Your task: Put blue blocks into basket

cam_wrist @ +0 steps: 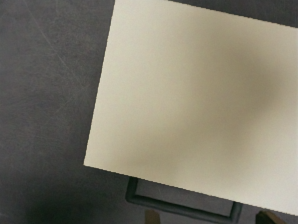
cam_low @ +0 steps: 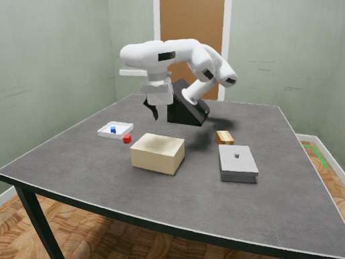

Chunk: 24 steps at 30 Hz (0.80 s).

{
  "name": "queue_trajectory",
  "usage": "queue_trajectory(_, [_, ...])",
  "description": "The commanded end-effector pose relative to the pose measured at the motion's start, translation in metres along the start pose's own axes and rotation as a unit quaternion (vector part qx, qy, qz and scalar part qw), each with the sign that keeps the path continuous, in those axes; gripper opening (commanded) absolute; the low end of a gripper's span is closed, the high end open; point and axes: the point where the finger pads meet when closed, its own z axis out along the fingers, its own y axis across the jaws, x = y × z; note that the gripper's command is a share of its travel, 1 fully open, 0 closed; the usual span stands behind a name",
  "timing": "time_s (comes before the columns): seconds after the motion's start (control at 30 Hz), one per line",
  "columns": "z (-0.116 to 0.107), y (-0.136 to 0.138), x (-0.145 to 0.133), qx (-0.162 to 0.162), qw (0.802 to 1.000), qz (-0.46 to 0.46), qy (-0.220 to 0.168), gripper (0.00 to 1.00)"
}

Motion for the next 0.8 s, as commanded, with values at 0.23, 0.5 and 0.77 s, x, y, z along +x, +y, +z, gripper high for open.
queue_trajectory(0.23, [0.009, -0.134, 0.04, -0.042, 0.997, -0.003, 0.065, 0.58])
queue_trajectory(0.5, [0.014, -0.201, 0.051, -0.042, 0.997, -0.003, 0.065, 0.58])
queue_trajectory(0.77, [0.02, -0.304, 0.061, -0.042, 0.997, -0.003, 0.065, 0.58])
